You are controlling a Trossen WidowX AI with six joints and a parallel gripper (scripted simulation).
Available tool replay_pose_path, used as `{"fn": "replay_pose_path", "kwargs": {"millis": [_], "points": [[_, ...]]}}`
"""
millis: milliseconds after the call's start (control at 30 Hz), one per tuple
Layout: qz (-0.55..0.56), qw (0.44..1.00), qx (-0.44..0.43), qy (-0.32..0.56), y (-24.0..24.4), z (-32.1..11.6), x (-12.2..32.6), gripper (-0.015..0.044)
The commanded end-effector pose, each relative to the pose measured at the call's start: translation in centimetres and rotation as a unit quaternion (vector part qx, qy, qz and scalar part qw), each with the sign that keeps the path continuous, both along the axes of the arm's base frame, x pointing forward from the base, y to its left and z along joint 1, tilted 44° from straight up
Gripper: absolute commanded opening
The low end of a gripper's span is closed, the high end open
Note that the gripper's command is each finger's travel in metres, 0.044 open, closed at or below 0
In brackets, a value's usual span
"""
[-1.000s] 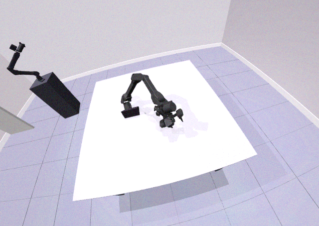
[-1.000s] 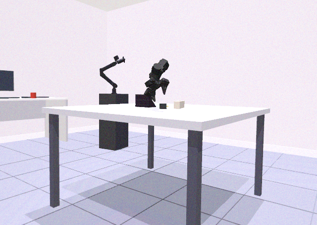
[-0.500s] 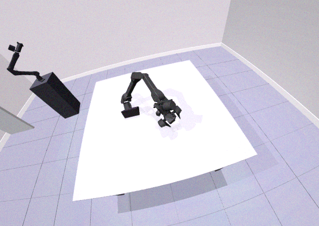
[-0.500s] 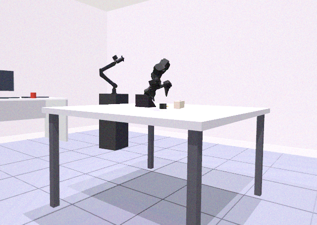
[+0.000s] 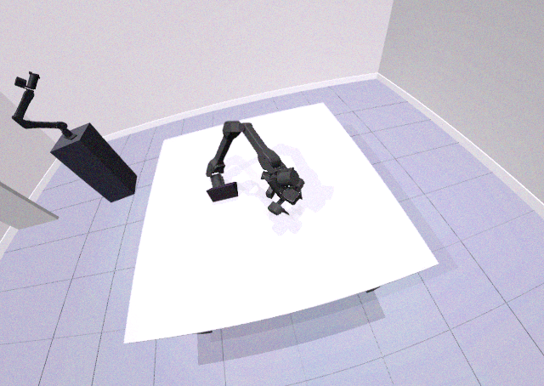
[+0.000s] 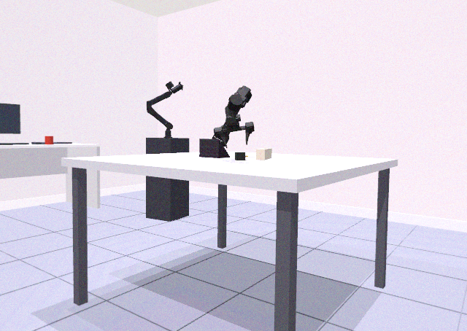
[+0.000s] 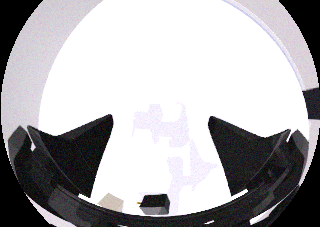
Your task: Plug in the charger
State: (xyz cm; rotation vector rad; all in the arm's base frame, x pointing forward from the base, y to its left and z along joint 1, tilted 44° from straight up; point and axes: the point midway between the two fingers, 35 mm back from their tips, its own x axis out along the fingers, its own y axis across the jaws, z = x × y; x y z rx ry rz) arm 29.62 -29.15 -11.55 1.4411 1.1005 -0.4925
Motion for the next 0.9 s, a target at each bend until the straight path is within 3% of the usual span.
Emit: {"fn": "replay_pose_path", "kwargs": {"millis": [0,867], "points": [[0.051,0.999,-0.017,-0.007,0.8,0.5,-0.4,0.0440],[0.329,0.936,-0.093,-0.083,4.4,2.9,-1.8,0.0440]]}}
